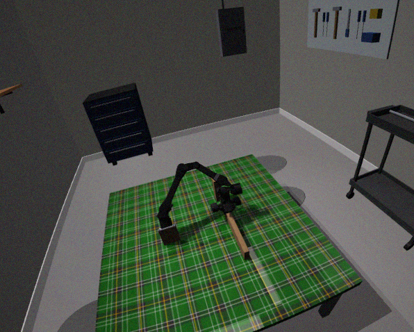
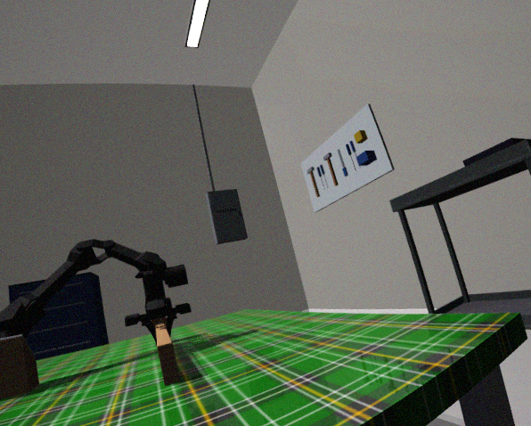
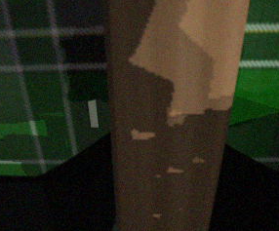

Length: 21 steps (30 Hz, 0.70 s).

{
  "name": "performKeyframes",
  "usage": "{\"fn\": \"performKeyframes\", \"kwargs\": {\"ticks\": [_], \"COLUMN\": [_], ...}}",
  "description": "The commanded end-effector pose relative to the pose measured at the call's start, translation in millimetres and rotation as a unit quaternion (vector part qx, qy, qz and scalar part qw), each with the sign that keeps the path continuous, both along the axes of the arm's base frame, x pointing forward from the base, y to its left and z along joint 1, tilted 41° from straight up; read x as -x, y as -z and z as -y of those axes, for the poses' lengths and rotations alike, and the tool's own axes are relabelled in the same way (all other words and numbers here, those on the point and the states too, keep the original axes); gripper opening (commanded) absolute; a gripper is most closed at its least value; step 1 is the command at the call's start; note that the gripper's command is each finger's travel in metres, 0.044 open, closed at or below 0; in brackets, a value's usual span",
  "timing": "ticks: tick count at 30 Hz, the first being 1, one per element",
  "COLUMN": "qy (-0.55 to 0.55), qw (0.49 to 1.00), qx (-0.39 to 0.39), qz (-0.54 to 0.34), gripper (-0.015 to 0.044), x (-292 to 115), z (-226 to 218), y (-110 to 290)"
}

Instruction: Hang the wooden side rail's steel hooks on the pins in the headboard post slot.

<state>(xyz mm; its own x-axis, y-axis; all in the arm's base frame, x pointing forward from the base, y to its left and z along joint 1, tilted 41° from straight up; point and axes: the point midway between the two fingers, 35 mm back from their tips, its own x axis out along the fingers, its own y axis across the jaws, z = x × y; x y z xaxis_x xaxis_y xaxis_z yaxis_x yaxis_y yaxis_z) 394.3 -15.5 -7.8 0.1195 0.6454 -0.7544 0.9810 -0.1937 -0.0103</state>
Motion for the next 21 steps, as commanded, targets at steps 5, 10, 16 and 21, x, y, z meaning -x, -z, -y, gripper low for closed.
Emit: {"fn": "performKeyframes", "kwargs": {"ticks": [5,10,16,21], "qy": [0.004,0.004,0.004,0.004], "qw": [1.000,1.000,1.000,1.000], "qx": [0.003,0.003,0.003,0.003], "qz": [0.002,0.002,0.002,0.002], "gripper": [0.0000,0.0000,0.0000,0.0000], "x": [-0.1,0.0,0.2,0.3], "z": [5.4,6.0,6.6,7.1], "y": [-3.3,-3.9,-4.7,-5.3]}}
